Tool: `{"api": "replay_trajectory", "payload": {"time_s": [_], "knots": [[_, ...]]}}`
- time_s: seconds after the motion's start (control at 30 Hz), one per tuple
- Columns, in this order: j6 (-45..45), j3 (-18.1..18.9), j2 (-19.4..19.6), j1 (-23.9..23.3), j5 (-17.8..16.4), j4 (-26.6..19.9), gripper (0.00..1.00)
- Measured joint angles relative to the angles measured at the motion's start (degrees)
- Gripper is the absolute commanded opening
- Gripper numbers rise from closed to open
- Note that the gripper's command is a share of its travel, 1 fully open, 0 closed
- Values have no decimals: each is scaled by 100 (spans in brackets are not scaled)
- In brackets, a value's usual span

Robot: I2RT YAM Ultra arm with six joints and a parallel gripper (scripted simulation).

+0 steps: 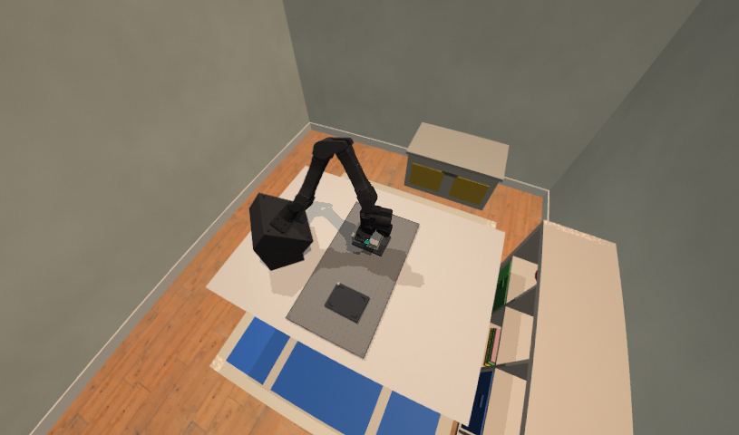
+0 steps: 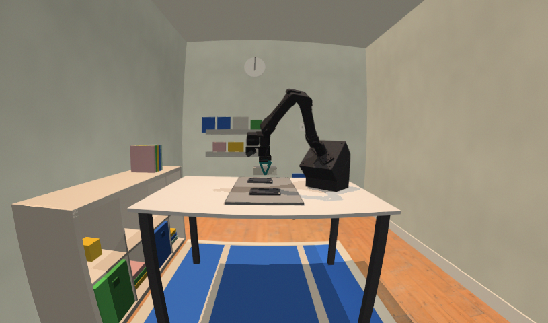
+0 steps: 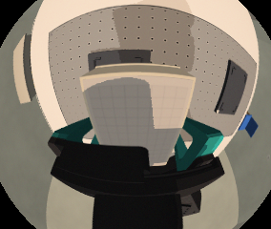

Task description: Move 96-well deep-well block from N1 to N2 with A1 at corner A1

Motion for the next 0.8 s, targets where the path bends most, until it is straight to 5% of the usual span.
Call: {"api": "replay_trajectory", "payload": {"time_s": [0.5,0.8], "knots": [[835,201,-227,944,542,-81,0],[986,254,-249,935,654,-101,0]]}}
